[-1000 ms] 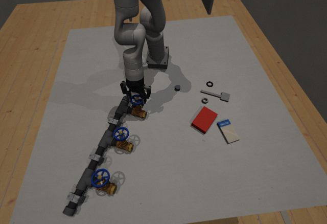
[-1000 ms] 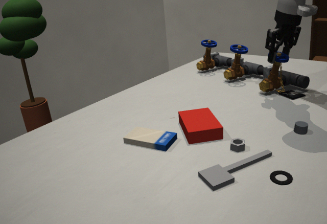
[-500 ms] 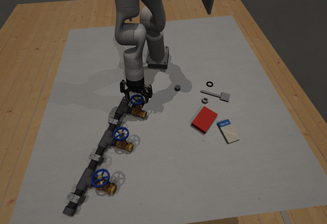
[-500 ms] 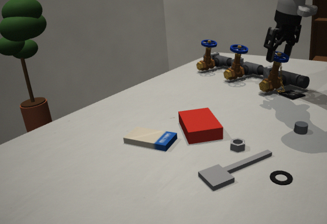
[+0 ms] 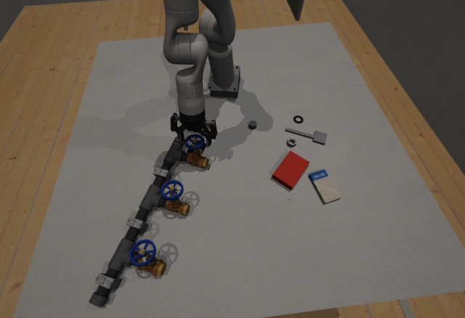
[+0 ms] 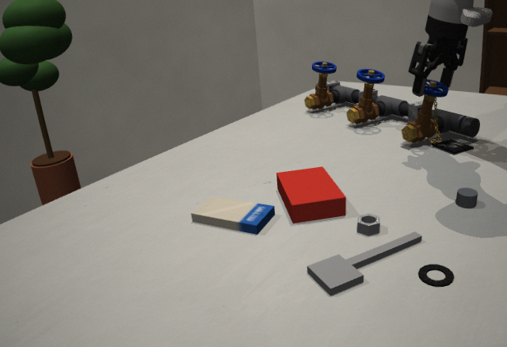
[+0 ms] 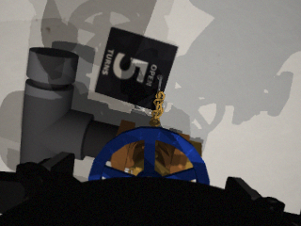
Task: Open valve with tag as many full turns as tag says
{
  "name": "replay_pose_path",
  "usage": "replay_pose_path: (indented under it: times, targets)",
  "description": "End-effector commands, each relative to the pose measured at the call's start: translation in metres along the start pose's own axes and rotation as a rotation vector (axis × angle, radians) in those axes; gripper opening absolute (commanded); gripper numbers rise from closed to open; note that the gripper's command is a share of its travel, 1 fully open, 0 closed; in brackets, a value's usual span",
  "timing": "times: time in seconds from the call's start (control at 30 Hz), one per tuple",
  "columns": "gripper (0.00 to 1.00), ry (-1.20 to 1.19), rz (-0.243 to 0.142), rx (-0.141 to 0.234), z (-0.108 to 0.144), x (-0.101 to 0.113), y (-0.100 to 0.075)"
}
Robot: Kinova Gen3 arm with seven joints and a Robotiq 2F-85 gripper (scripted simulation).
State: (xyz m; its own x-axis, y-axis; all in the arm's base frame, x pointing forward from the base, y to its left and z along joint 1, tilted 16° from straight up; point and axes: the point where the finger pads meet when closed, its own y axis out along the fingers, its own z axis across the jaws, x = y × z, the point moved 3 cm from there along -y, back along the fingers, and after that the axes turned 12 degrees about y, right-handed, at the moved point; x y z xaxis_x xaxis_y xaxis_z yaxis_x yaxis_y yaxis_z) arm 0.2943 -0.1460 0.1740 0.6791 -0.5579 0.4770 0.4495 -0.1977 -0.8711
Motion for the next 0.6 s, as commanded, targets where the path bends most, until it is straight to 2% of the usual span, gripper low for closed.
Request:
replay_pose_path:
  times: [0.0,0.57]
  targets:
    - [1.00,0.000,-0.001,0.000,0.0001,0.0003,-0.0002]
    - [1.00,0.064,-0.001,0.000,0.0001,0.0003,-0.0002]
